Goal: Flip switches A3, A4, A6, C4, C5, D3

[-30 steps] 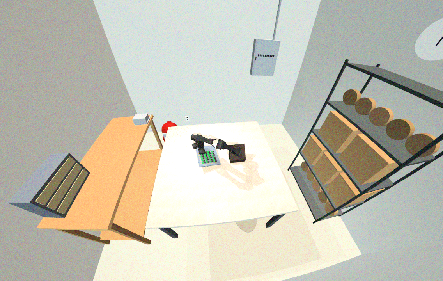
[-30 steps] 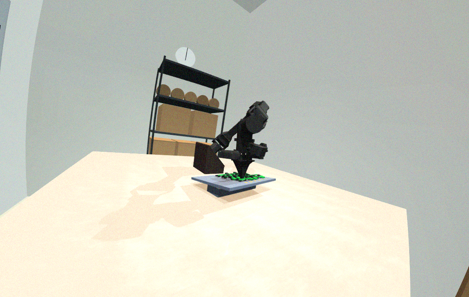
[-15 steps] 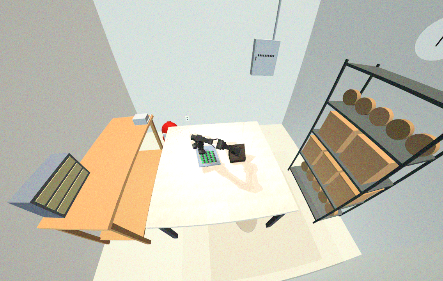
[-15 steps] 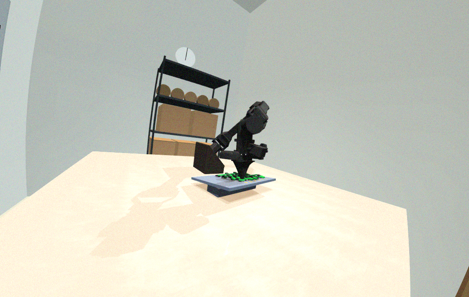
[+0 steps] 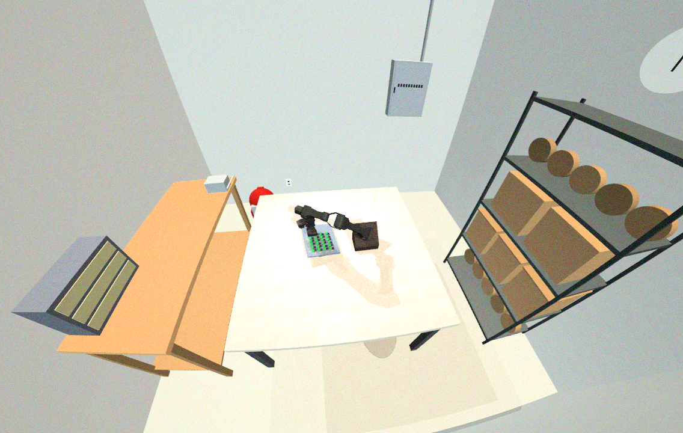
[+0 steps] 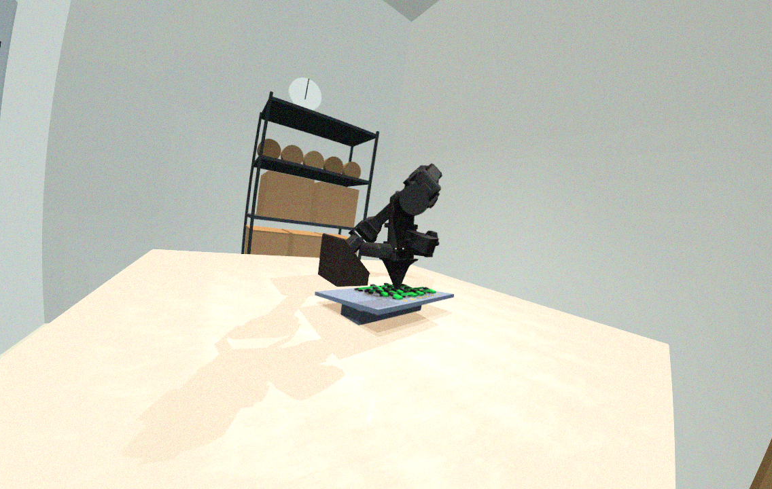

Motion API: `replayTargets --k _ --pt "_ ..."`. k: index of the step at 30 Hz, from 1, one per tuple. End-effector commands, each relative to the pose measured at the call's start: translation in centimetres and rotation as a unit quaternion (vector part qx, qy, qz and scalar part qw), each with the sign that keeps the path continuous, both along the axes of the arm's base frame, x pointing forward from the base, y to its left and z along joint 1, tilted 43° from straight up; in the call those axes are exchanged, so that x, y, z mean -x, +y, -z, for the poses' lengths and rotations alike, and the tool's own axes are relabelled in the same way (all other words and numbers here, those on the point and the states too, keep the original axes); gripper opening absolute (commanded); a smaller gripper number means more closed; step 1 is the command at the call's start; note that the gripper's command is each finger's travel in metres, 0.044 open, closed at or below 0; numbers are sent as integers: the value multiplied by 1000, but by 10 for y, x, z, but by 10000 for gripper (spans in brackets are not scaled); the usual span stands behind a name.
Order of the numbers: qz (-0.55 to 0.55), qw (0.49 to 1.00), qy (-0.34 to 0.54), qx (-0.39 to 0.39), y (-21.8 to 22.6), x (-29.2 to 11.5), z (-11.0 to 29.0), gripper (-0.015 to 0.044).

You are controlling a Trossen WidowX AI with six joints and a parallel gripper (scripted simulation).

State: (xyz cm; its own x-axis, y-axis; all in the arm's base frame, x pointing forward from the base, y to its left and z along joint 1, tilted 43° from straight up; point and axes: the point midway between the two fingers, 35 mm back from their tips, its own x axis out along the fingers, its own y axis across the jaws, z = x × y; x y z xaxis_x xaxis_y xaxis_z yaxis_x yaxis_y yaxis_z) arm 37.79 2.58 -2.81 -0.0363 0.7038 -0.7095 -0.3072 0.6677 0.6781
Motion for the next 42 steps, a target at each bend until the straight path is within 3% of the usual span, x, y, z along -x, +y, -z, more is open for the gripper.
replayTargets --k 1,8,18,42 --pt "14 1000 -20 2 -36 -4 -34 0" --pt "14 1000 -20 2 -35 2 -35 0" --pt "14 1000 -16 2 -16 88 -50 0" --pt "6 1000 -8 4 19 88 -17 0"
